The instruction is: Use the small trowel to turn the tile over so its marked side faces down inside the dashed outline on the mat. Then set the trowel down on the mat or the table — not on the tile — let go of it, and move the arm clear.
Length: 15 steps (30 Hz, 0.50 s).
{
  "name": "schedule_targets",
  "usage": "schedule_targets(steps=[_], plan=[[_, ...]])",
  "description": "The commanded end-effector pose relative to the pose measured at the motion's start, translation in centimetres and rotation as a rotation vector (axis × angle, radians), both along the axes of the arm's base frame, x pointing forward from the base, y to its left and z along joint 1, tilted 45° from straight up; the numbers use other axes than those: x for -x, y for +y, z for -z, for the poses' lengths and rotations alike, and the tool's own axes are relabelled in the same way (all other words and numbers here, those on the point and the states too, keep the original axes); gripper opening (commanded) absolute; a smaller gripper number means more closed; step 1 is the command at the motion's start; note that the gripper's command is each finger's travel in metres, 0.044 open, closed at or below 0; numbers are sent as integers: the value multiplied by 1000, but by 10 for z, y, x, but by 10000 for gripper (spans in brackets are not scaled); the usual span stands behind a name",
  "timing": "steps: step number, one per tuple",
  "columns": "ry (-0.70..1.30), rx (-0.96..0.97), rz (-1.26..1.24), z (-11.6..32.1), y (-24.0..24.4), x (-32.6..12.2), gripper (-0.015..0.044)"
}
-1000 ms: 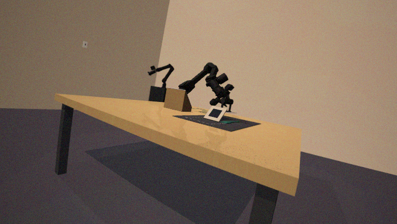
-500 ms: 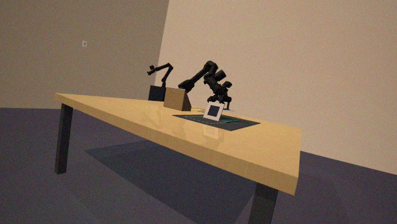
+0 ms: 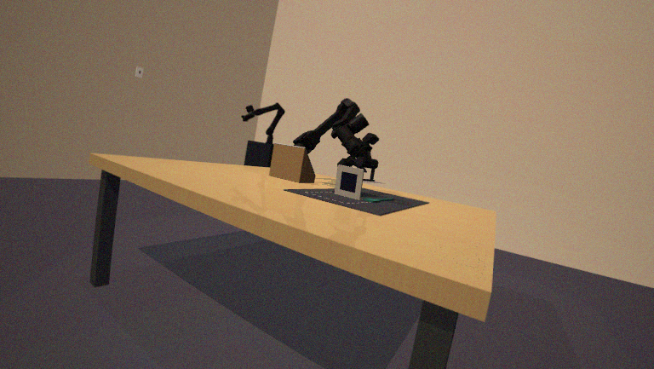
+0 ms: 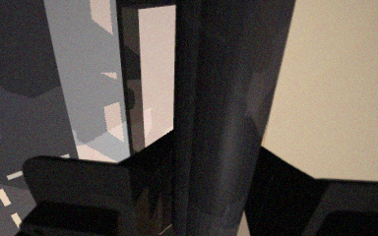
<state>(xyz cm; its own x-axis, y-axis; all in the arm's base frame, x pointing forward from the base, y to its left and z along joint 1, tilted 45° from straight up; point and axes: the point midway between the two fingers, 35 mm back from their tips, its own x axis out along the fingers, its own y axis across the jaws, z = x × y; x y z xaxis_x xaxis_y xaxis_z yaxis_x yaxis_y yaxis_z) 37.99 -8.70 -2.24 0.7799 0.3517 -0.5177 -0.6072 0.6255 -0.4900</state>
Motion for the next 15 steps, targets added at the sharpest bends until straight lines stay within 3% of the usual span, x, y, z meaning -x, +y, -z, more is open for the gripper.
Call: schedule_targets(steps=[1, 15], plan=[[-14, 7, 3, 3, -7, -1, 0], [-14, 7, 3, -25, 2, -6, 0]])
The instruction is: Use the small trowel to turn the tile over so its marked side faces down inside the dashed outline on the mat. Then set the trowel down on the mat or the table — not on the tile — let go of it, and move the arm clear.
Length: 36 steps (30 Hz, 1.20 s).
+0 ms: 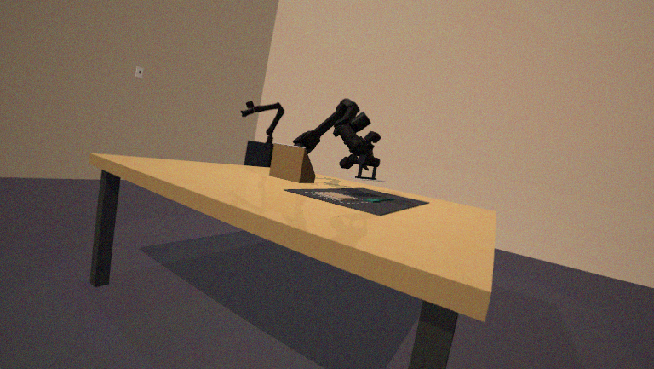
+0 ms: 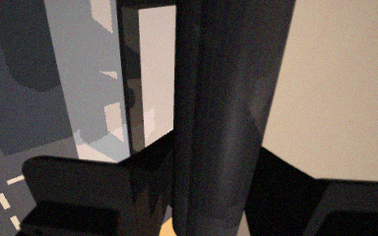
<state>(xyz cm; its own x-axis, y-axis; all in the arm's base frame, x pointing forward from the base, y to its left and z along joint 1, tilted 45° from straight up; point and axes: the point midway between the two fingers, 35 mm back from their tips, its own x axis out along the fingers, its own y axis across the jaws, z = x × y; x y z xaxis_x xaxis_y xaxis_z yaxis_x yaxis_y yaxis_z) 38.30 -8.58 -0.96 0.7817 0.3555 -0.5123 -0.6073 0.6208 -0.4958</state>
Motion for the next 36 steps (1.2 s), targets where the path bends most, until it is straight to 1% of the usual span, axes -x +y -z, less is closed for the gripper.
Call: schedule_targets(steps=[1, 13, 36], plan=[[-6, 5, 9, -15, 1, -4, 0], [-6, 3, 9, -48, 14, -5, 0], [-6, 3, 9, -48, 14, -5, 0]])
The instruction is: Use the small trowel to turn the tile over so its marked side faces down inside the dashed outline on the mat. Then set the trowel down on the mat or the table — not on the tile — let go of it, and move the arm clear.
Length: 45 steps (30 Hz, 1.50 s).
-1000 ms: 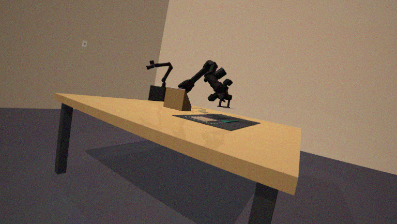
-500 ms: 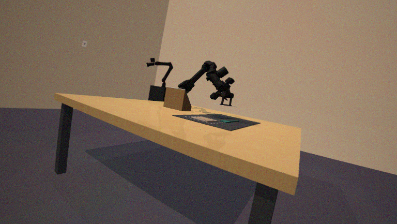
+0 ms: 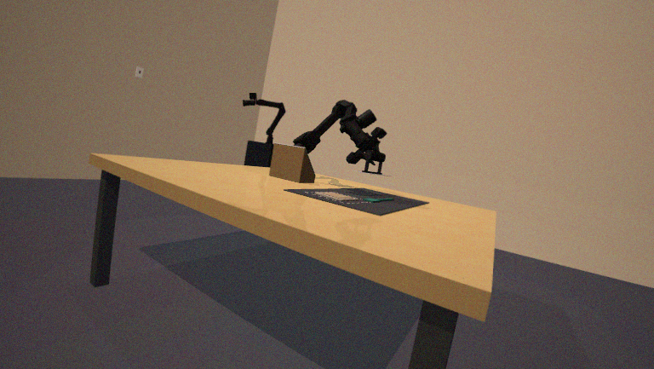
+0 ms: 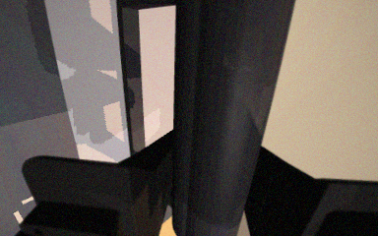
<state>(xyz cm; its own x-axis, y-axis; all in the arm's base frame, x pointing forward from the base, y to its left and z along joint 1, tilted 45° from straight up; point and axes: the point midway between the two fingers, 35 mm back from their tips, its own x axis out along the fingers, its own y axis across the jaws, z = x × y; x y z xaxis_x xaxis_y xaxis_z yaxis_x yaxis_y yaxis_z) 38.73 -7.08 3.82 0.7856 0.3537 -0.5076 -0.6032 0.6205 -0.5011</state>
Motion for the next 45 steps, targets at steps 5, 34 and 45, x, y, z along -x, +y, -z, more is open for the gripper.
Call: schedule_targets(steps=[5, 34, 45], plan=[[1, 1, 8, 0, -1, -1, 0], [75, -35, 5, -6, 22, -17, 0], [255, -122, 98, -12, 53, -33, 0]])
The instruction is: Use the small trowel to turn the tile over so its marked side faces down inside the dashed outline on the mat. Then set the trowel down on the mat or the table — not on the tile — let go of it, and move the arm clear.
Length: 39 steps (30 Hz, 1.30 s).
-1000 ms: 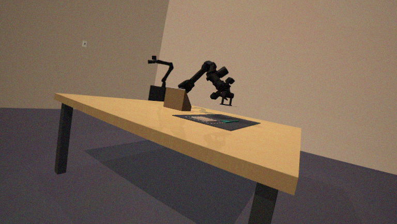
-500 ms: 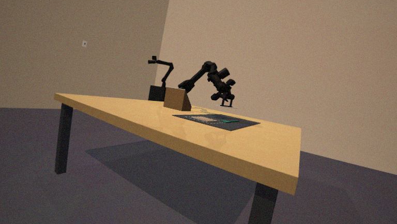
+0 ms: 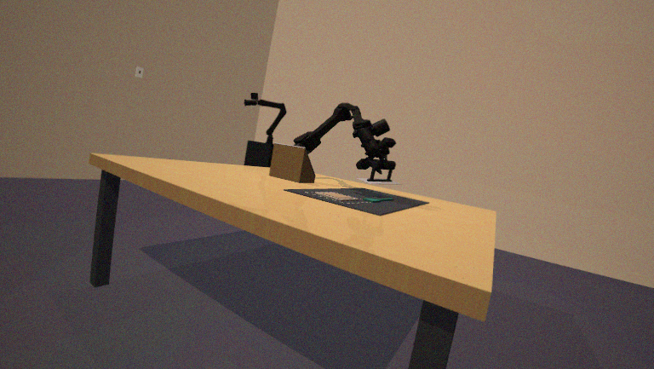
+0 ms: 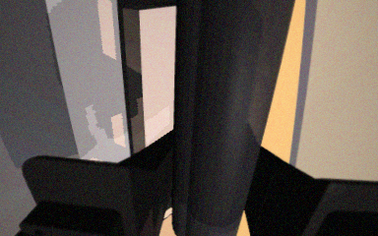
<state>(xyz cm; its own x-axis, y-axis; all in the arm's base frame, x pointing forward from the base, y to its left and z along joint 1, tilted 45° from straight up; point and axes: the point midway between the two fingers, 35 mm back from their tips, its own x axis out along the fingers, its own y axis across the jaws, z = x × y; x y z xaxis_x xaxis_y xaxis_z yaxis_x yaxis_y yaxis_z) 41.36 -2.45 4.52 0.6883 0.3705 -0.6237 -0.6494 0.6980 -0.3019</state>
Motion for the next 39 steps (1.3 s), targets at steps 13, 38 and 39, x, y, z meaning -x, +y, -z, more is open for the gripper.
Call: schedule_targets(steps=[13, 38, 39], plan=[[250, -51, 171, -17, 42, -16, 0], [513, 0, 429, -60, 110, 4, 0], [519, 4, 441, -63, 112, 5, 0]])
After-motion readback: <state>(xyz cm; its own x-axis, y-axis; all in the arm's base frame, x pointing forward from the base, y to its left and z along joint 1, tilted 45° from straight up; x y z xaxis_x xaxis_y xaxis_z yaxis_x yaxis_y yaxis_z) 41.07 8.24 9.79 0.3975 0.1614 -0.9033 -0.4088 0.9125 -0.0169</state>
